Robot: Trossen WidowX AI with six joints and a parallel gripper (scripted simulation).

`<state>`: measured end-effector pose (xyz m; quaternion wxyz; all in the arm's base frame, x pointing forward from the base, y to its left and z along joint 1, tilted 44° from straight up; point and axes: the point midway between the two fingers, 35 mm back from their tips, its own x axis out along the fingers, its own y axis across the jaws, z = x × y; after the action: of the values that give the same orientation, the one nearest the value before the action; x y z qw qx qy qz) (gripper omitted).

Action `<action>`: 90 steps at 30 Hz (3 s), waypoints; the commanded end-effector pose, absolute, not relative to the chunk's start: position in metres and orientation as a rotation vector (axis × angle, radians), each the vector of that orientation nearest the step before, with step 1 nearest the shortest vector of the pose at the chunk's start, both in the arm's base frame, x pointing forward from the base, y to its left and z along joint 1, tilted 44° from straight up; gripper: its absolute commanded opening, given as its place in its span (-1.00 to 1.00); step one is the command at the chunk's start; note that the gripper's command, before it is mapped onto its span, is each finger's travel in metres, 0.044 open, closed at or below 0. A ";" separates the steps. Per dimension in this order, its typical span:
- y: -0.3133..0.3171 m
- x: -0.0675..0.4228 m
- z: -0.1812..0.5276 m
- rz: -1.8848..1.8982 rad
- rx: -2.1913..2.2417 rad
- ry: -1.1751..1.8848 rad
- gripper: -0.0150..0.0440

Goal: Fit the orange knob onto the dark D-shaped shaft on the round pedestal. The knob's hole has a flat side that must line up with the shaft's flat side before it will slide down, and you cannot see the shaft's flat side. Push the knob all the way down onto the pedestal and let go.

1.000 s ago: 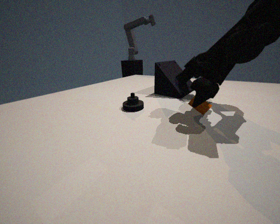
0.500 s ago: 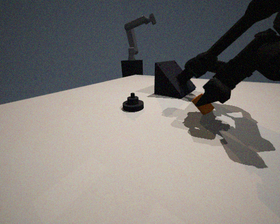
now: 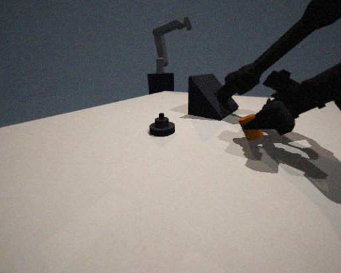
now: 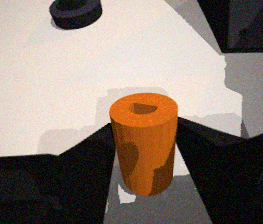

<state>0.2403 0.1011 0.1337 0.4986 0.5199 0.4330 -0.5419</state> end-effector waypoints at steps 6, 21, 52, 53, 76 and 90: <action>0.110 0.241 0.139 -1.382 1.149 0.943 0.12; 0.115 0.242 0.141 -1.422 1.082 0.883 0.38; 0.115 0.242 0.141 -1.422 1.082 0.883 1.00; 0.115 0.242 0.141 -1.422 1.082 0.883 1.00; 0.052 0.216 0.184 -1.258 1.394 1.406 1.00; 0.042 0.230 0.211 -0.753 1.882 1.610 1.00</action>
<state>0.2295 0.0421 0.2103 0.2738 0.6962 0.5972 -0.2894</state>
